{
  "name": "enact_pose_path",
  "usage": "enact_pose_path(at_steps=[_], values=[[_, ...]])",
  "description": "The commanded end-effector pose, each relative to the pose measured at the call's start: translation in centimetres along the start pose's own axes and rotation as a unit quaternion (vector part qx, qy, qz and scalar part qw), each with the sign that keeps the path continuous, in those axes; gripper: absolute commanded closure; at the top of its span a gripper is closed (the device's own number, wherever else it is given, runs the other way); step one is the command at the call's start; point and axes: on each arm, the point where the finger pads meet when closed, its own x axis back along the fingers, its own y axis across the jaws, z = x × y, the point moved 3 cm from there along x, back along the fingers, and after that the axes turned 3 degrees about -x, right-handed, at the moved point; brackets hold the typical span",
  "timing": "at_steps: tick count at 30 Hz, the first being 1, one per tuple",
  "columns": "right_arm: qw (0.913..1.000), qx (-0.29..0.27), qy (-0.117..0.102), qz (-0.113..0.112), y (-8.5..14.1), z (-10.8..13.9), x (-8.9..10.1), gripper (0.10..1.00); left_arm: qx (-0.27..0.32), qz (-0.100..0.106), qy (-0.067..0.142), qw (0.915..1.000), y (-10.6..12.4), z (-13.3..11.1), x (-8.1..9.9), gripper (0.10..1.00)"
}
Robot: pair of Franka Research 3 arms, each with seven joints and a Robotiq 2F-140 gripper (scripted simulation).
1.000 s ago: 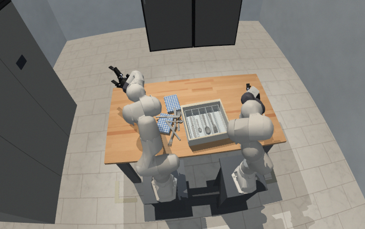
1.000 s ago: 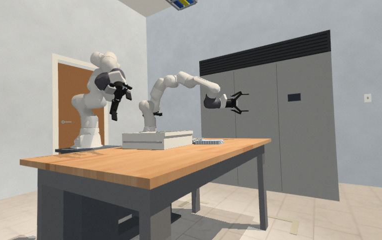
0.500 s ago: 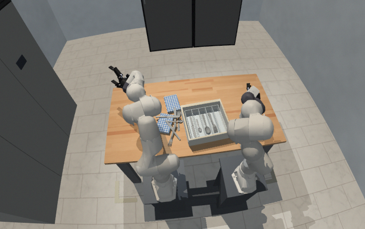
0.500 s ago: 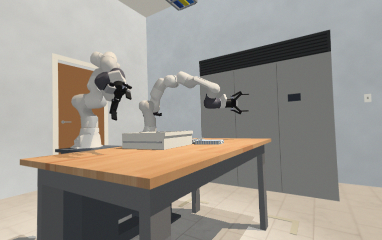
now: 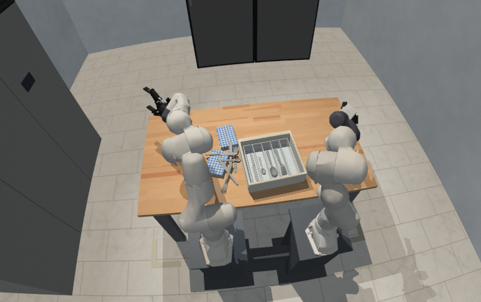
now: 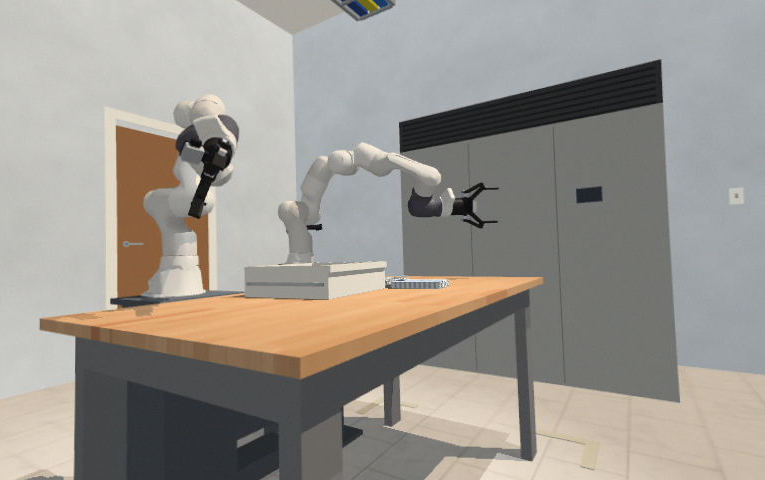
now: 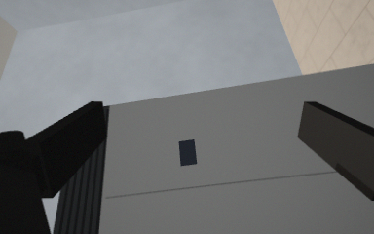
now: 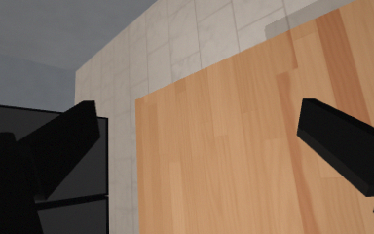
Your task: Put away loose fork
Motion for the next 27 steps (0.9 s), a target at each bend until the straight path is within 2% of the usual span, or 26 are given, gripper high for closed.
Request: enact_pose_path(at_steps=[1, 10, 12, 13, 27], values=[[0.9992, 0.016, 0.021, -0.030, 0.4, 2.5, -0.9, 0.098, 0.000, 0.000, 0.000, 1.0000, 0.0, 0.0, 0.0, 0.098], [0.9980, 0.007, 0.041, -0.048, -0.2, 6.1, -1.3, 0.098, 0.000, 0.000, 0.000, 1.0000, 0.0, 0.0, 0.0, 0.098], [0.9980, 0.007, 0.041, -0.048, -0.2, 6.1, -1.3, 0.098, 0.000, 0.000, 0.000, 1.0000, 0.0, 0.0, 0.0, 0.098], [0.9974, 0.004, 0.048, -0.054, -0.4, 7.3, -1.4, 0.098, 0.000, 0.000, 0.000, 1.0000, 0.0, 0.0, 0.0, 0.098], [0.9931, -0.012, 0.076, -0.088, -0.6, 13.3, -1.7, 0.098, 0.000, 0.000, 0.000, 1.0000, 0.0, 0.0, 0.0, 0.098]])
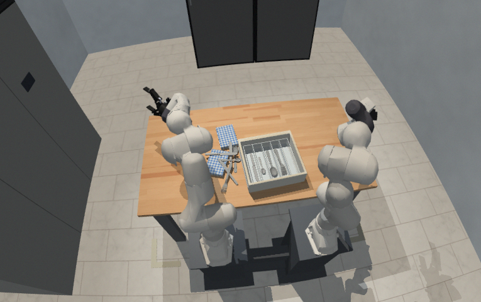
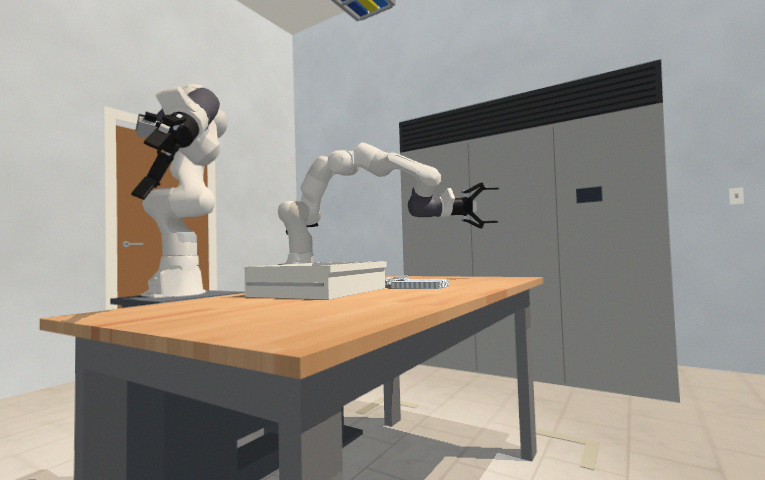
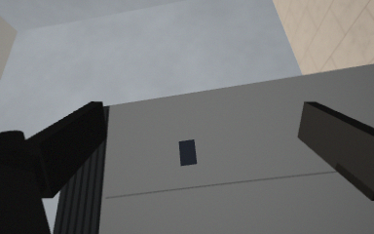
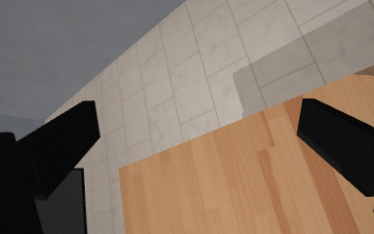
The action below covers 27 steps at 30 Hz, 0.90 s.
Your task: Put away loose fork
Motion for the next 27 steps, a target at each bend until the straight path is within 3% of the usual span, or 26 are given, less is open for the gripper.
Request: enact_pose_path(at_steps=[1, 27], values=[[0.9997, 0.016, 0.007, -0.020, 0.5, 1.3, -0.4, 0.098, 0.000, 0.000, 0.000, 1.0000, 0.0, 0.0, 0.0, 0.098], [0.9940, -0.017, 0.043, -0.099, 1.5, 12.8, -1.5, 0.098, 0.000, 0.000, 0.000, 1.0000, 0.0, 0.0, 0.0, 0.098]])
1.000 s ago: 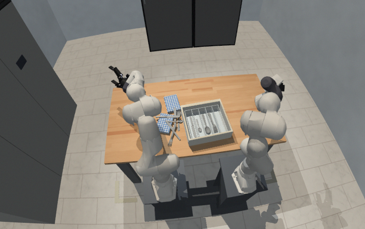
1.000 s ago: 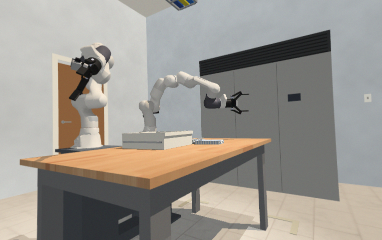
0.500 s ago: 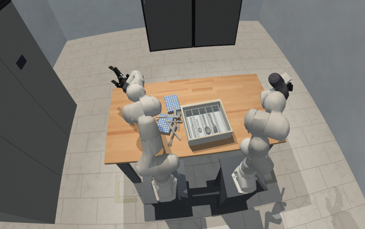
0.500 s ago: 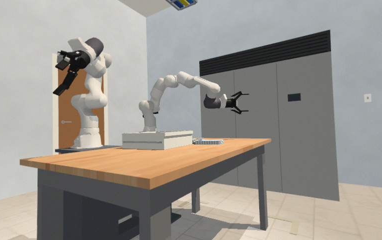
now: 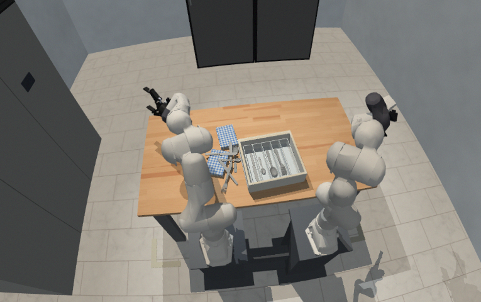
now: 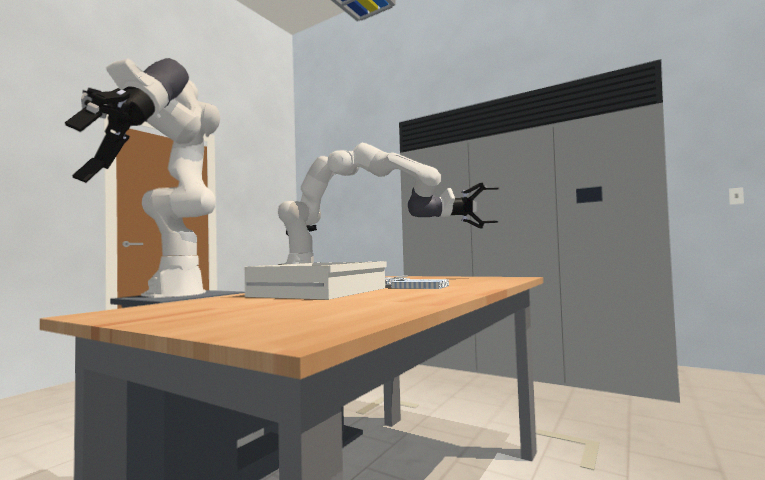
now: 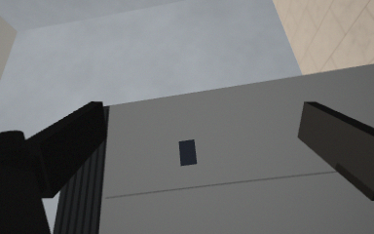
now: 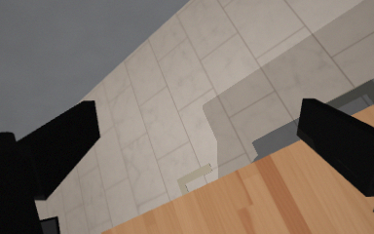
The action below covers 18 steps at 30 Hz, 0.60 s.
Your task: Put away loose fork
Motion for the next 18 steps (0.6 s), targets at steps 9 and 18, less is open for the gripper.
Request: enact_pose_path(at_steps=[9, 18], values=[[0.9988, 0.012, 0.007, -0.046, 1.3, 4.4, -0.9, 0.098, 0.000, 0.000, 0.000, 1.0000, 0.0, 0.0, 0.0, 0.098], [0.9965, -0.001, 0.010, -0.083, 2.4, 8.9, -1.3, 0.098, 0.000, 0.000, 0.000, 1.0000, 0.0, 0.0, 0.0, 0.098]])
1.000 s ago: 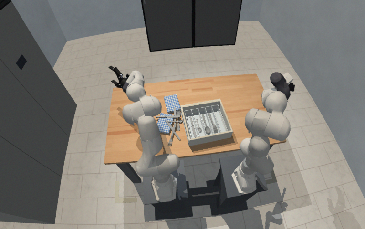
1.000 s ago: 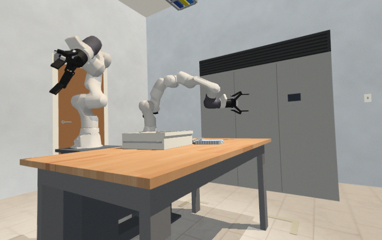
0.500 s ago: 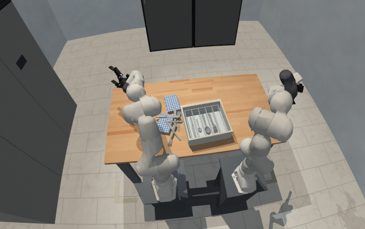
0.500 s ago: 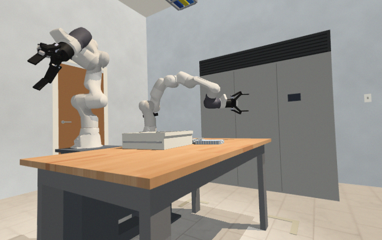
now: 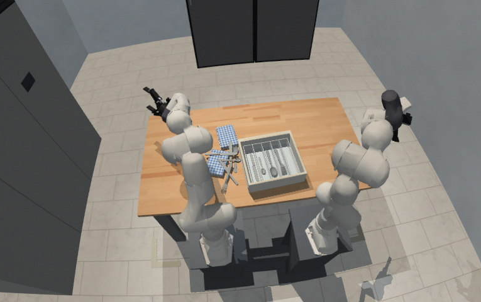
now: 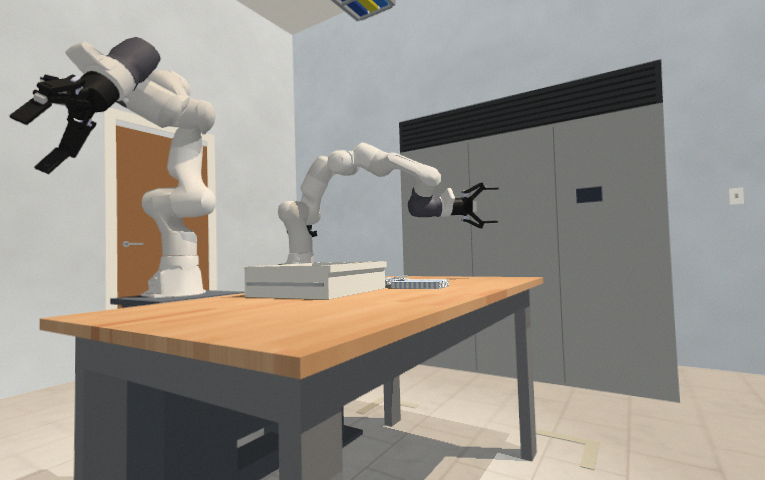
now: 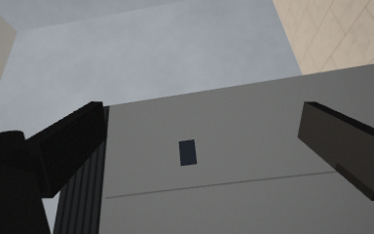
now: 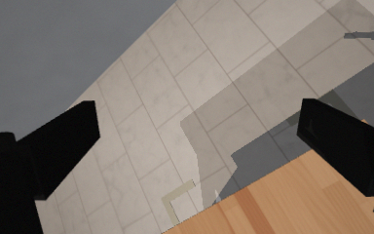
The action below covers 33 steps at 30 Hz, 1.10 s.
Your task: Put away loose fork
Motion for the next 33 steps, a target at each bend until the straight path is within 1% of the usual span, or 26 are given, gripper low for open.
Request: enact_pose_path(at_steps=[1, 6, 8, 9, 23, 25, 26, 33], values=[[0.9994, 0.022, -0.002, -0.026, 1.0, 1.5, -0.5, 0.098, 0.000, 0.000, 0.000, 1.0000, 0.0, 0.0, 0.0, 0.098], [0.9989, 0.016, -0.003, -0.044, 1.6, 3.7, -0.8, 0.098, 0.000, 0.000, 0.000, 1.0000, 0.0, 0.0, 0.0, 0.098], [0.9989, 0.016, -0.003, -0.044, 1.6, 3.7, -0.8, 0.098, 0.000, 0.000, 0.000, 1.0000, 0.0, 0.0, 0.0, 0.098], [0.9985, 0.013, -0.004, -0.054, 2.0, 4.8, -0.9, 0.098, 0.000, 0.000, 0.000, 1.0000, 0.0, 0.0, 0.0, 0.098], [0.9949, -0.002, -0.013, -0.100, 4.1, 10.1, -1.3, 0.098, 0.000, 0.000, 0.000, 1.0000, 0.0, 0.0, 0.0, 0.098], [0.9949, -0.002, -0.013, -0.100, 4.1, 10.1, -1.3, 0.098, 0.000, 0.000, 0.000, 1.0000, 0.0, 0.0, 0.0, 0.098], [0.9938, -0.006, -0.016, -0.109, 4.6, 11.2, -1.3, 0.098, 0.000, 0.000, 0.000, 1.0000, 0.0, 0.0, 0.0, 0.098], [0.9909, -0.013, -0.025, -0.131, 6.0, 13.7, -1.3, 0.098, 0.000, 0.000, 0.000, 1.0000, 0.0, 0.0, 0.0, 0.098]])
